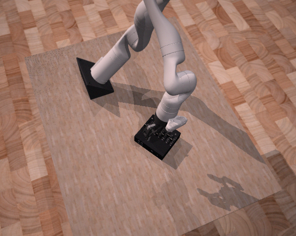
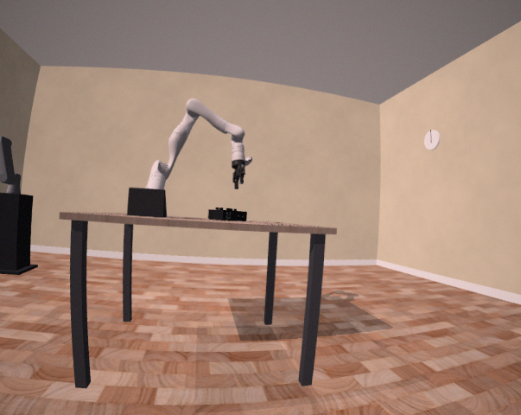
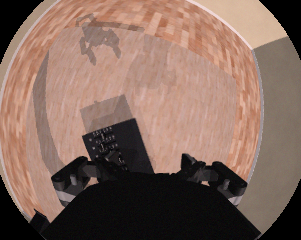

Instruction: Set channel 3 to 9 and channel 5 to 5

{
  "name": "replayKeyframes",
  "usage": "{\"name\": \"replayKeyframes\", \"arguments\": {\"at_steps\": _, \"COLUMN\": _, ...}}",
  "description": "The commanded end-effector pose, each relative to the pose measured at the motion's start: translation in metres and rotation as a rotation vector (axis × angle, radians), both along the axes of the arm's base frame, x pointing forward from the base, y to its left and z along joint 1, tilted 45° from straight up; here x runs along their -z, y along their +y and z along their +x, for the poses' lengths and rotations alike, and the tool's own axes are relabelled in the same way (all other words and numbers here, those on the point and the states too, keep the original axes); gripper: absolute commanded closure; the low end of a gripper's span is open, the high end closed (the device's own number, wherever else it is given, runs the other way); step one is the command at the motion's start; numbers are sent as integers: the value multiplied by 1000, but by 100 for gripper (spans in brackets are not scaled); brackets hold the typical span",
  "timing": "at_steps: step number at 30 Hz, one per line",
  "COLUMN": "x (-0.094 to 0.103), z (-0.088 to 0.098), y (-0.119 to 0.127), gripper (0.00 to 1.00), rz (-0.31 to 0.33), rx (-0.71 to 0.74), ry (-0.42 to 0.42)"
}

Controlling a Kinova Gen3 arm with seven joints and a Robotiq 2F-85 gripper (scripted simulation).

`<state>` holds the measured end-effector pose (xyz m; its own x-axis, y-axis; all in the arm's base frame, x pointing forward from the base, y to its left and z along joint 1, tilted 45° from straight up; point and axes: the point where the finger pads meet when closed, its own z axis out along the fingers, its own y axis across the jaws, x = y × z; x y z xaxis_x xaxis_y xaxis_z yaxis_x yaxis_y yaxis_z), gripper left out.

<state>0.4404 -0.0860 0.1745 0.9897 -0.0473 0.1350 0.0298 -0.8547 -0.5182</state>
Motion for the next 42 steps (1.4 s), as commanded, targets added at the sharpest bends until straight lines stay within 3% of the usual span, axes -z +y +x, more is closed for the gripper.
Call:
{"name": "replayKeyframes", "arguments": {"at_steps": 1, "x": 0, "z": -1, "y": -2, "gripper": 0, "rz": 1, "rx": 6, "ry": 1}}
{"name": "replayKeyframes", "arguments": {"at_steps": 16, "x": -6, "z": -15, "y": 9, "gripper": 0, "rz": 77, "rx": 37, "ry": 35}}
{"name": "replayKeyframes", "arguments": {"at_steps": 30, "x": -8, "z": -19, "y": 13, "gripper": 0, "rz": 99, "rx": 45, "ry": 45}}
{"name": "replayKeyframes", "arguments": {"at_steps": 42, "x": -14, "z": -29, "y": 21, "gripper": 0, "rz": 154, "rx": 67, "ry": 70}}
